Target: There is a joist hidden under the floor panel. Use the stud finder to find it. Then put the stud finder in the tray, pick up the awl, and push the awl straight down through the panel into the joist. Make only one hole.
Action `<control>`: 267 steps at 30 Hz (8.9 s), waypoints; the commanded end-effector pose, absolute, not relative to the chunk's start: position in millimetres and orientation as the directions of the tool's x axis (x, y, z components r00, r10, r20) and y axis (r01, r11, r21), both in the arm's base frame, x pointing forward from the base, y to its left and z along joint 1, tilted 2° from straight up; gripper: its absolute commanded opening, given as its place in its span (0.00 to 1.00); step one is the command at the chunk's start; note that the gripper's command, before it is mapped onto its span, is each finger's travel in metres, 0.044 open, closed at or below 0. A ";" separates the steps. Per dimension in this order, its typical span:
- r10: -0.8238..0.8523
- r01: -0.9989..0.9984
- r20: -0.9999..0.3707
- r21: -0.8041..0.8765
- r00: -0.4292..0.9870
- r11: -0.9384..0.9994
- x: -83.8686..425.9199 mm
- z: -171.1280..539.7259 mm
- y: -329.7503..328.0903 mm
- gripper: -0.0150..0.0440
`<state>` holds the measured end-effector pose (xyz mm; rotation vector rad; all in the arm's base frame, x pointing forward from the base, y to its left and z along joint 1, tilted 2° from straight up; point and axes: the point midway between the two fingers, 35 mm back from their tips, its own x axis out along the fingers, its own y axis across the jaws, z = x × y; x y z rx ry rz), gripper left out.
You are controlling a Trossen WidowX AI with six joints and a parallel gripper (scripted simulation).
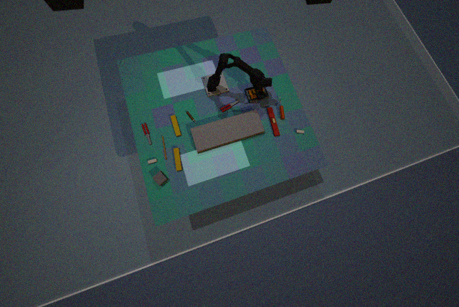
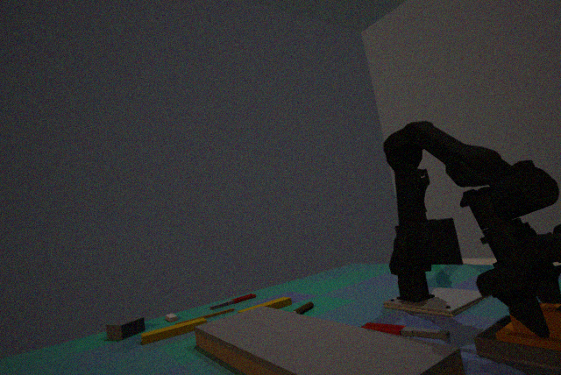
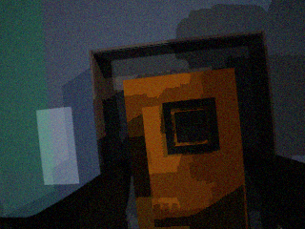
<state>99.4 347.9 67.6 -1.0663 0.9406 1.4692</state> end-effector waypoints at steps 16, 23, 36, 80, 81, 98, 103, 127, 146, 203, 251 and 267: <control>0.273 -0.925 -0.962 0.089 0.016 0.369 188.8 131.0 300.0 1.00; 0.220 -0.506 -0.972 0.151 0.078 0.849 266.0 119.8 215.8 1.00; 0.104 0.661 -0.987 0.159 0.122 0.734 319.7 101.7 21.5 1.00; 0.018 0.478 -0.998 0.010 0.054 -0.879 188.0 72.3 -213.4 1.00; 0.018 0.478 -0.998 0.010 0.054 -0.879 188.1 70.7 -213.5 1.00; 0.018 0.478 -0.998 0.010 0.054 -0.879 188.2 42.9 -214.4 1.00; 0.018 0.478 -0.998 0.010 0.054 -0.879 187.8 34.9 -214.2 1.00; 0.018 0.478 -0.998 0.010 0.054 -0.879 187.2 26.2 -213.7 0.42; 0.018 0.478 -0.998 0.011 0.055 -0.879 192.6 71.7 -218.5 0.25; -0.069 0.459 -0.484 0.763 0.872 0.455 270.5 207.3 -213.6 0.25; 0.127 -0.124 -0.125 0.032 0.984 0.992 347.9 204.5 -104.7 0.25; 0.140 -0.141 -0.100 -0.004 0.985 0.990 358.7 196.5 -83.1 0.25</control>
